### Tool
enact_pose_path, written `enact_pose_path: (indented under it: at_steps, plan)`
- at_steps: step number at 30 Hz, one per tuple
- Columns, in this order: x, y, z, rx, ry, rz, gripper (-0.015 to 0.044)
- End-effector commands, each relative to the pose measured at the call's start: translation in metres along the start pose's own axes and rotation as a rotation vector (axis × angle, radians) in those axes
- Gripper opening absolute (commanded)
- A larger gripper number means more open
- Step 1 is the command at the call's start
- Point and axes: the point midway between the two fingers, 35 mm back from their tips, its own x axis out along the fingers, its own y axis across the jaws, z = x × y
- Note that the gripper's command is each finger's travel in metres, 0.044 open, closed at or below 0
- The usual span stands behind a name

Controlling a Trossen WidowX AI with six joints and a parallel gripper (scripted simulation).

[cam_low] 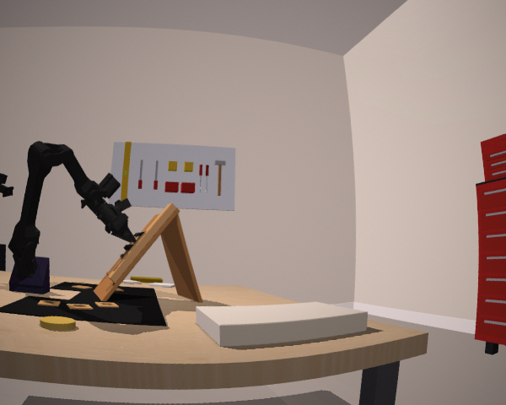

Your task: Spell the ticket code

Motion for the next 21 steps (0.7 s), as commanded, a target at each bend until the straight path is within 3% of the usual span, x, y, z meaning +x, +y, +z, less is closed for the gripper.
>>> enact_pose_path:
  at_steps: [1, 21]
  plan:
    - [0.0, -0.002, -0.001, -0.003, 0.001, 0.004, 0.0]
    - [0.001, -0.017, 0.0, -0.004, 0.002, 0.004, 0.0]
